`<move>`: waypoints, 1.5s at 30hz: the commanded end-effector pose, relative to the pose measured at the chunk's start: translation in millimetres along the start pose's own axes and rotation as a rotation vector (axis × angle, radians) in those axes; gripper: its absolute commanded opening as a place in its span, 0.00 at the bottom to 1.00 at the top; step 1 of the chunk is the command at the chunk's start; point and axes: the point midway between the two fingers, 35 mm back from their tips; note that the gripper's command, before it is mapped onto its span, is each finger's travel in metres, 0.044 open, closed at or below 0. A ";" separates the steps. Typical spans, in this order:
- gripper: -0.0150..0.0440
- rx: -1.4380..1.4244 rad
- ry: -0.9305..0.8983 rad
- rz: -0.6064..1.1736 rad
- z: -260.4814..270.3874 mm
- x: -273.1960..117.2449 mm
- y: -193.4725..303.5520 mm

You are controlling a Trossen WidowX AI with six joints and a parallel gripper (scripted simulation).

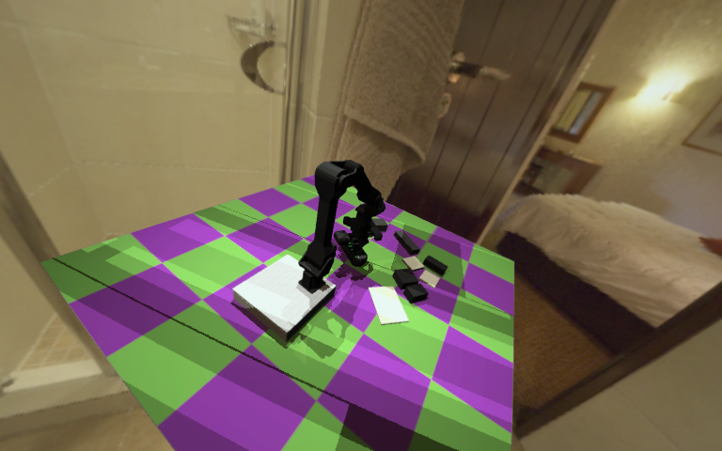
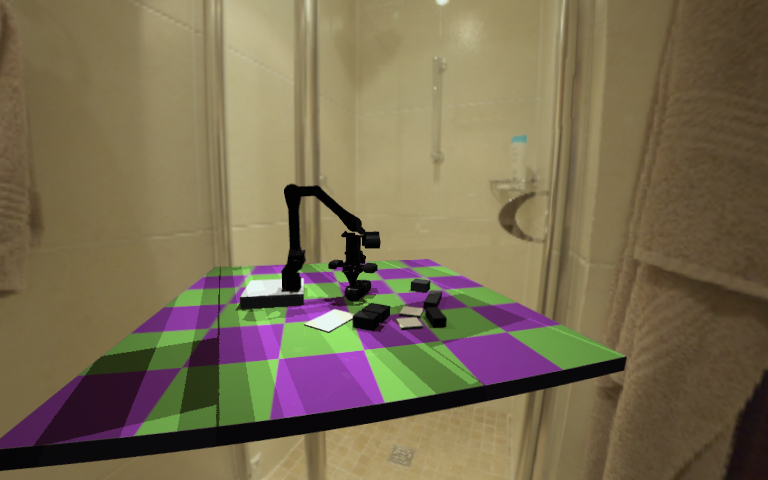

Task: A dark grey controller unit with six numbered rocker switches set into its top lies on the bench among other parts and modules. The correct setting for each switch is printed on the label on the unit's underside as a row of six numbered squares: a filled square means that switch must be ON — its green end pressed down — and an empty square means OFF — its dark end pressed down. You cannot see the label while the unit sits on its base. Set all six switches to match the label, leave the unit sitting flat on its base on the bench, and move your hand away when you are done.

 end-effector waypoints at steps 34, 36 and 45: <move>0.25 0.004 0.018 -0.008 -33.5 -17.6 -56.3; 0.25 0.004 0.018 -0.008 -33.5 -14.4 -56.3; 0.25 0.004 0.018 -0.008 -33.2 -3.4 -56.2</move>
Point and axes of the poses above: the point midway between the two fingers, 35 mm back from their tips, its own x axis out along the fingers, its own z axis across the jaws, y = z × x, and after that the axes turned 10 degrees about -x, right-handed
